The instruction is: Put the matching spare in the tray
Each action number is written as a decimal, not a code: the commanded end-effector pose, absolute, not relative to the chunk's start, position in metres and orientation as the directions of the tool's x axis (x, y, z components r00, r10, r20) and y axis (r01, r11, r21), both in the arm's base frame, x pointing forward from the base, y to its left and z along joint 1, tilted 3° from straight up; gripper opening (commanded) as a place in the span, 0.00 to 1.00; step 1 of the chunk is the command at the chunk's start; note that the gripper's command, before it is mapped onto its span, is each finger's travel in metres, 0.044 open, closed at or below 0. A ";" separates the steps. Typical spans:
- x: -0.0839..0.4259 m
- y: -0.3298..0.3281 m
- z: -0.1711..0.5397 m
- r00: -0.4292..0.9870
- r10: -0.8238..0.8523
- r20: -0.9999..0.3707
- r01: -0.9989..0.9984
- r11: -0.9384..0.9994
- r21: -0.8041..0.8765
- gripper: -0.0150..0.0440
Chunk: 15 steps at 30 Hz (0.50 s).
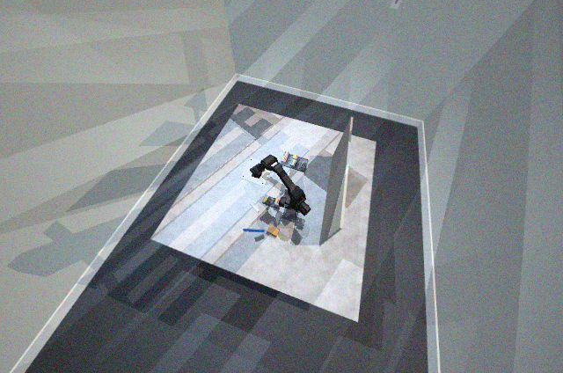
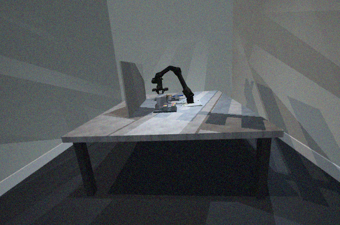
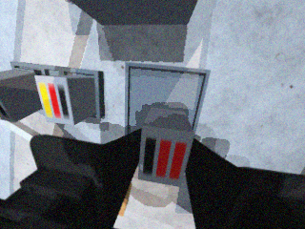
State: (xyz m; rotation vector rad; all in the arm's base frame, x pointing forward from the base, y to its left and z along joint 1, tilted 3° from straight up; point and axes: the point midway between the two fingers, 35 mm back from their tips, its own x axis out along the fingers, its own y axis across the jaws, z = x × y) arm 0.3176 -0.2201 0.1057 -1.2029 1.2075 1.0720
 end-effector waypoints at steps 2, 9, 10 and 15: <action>0.318 -0.220 0.102 0.081 -0.033 -0.996 -0.993 0.088 -0.083 0.25; 0.317 -0.220 0.097 0.079 -0.032 -0.996 -0.993 0.088 -0.082 0.25; 0.317 -0.220 0.097 0.079 -0.032 -0.996 -0.993 0.088 -0.082 0.25; 0.317 -0.219 0.093 0.078 -0.032 -0.996 -0.993 0.089 -0.081 0.25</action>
